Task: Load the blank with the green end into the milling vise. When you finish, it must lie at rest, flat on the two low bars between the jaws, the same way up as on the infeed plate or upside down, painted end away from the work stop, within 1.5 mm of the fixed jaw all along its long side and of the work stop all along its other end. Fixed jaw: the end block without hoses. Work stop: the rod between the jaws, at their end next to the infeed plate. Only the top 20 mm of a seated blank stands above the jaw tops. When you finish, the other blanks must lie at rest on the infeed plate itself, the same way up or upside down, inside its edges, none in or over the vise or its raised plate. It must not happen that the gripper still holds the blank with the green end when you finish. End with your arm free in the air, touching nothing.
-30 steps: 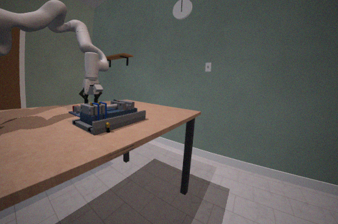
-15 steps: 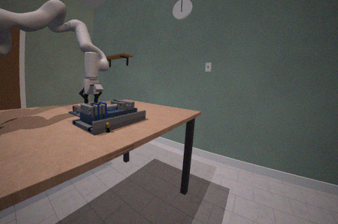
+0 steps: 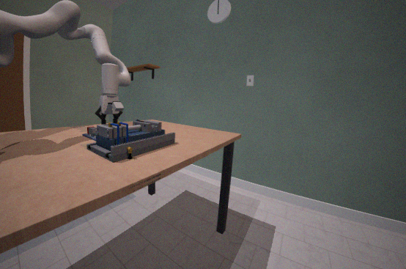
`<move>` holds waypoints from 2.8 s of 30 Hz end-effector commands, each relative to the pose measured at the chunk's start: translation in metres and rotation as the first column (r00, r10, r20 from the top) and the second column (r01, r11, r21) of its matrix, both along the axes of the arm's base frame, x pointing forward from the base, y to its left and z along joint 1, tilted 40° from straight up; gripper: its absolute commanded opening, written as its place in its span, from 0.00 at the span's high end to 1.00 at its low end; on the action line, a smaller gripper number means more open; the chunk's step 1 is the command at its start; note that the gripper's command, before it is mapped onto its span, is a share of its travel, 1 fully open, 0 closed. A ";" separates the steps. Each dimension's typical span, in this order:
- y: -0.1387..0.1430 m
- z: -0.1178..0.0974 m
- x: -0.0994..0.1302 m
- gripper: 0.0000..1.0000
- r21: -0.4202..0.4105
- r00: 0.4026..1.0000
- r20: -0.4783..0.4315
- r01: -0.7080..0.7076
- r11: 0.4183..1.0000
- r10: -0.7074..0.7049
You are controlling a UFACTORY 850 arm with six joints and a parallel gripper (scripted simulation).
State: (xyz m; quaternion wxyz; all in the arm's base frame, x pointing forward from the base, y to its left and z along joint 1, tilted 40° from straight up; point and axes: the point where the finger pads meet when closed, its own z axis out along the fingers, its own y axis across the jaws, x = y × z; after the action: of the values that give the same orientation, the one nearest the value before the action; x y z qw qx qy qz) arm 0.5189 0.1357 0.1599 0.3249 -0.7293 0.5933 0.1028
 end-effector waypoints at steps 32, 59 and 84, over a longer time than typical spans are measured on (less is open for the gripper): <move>0.007 -0.008 0.003 0.37 0.000 1.000 0.001 0.001 1.000 -0.001; 0.006 -0.007 0.003 0.37 0.000 1.000 0.001 0.001 1.000 -0.001; 0.005 -0.007 0.003 1.00 0.000 1.000 0.001 0.001 1.000 -0.001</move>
State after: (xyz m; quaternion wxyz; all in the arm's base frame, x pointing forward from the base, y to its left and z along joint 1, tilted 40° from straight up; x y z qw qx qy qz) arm 0.5211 0.1413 0.1526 0.3249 -0.7293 0.5933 0.1027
